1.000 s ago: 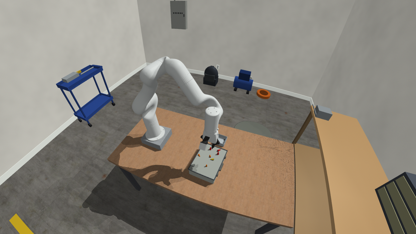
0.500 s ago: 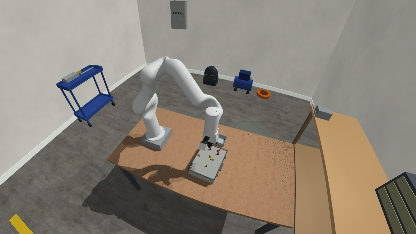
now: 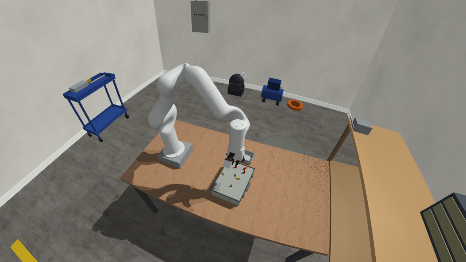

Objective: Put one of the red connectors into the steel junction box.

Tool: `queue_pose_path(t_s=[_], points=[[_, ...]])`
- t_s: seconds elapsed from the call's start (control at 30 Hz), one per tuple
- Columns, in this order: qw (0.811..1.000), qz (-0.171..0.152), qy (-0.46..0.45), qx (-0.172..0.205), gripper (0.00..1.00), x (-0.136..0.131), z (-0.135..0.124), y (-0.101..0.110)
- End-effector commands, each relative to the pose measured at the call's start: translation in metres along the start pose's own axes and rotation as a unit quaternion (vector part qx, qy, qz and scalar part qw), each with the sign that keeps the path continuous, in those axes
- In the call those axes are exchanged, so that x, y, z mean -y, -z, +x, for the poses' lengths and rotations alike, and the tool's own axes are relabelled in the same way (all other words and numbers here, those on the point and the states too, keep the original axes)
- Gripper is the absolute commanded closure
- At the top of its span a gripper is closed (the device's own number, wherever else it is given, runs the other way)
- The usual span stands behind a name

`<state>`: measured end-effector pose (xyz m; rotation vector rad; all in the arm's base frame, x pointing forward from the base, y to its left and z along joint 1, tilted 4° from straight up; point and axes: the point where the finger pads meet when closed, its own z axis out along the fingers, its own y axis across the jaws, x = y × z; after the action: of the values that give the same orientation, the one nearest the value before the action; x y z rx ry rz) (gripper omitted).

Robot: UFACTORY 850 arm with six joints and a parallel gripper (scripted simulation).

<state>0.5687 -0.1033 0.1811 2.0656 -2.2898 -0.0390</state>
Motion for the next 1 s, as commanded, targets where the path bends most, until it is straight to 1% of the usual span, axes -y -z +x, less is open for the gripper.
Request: queue_pose_path(t_s=[0.0, 0.07, 0.17, 0.33, 0.4, 0.43, 0.47, 0.53, 0.63, 0.7, 0.97], points=[[0.999, 0.001, 0.043, 0.0, 0.7, 0.0, -0.011, -0.012], [0.994, 0.001, 0.107, 0.0, 0.7, -0.002, -0.026, -0.03], [0.988, 0.001, 0.156, -0.001, 0.7, -0.004, -0.038, -0.044], [0.968, 0.001, 0.253, -0.001, 0.7, -0.01, -0.062, -0.072], [0.968, 0.001, 0.253, -0.001, 0.7, -0.01, -0.062, -0.072], [0.955, 0.001, 0.298, -0.001, 0.7, -0.013, -0.073, -0.085], [0.947, 0.001, 0.321, -0.001, 0.7, -0.016, -0.078, -0.092], [0.938, 0.001, 0.346, -0.001, 0.7, -0.018, -0.084, -0.099], [0.916, 0.001, 0.402, -0.001, 0.7, -0.024, -0.098, -0.116], [0.91, 0.001, 0.416, -0.001, 0.7, -0.026, -0.101, -0.12], [0.909, 0.001, 0.416, -0.001, 0.7, -0.026, -0.101, -0.12]])
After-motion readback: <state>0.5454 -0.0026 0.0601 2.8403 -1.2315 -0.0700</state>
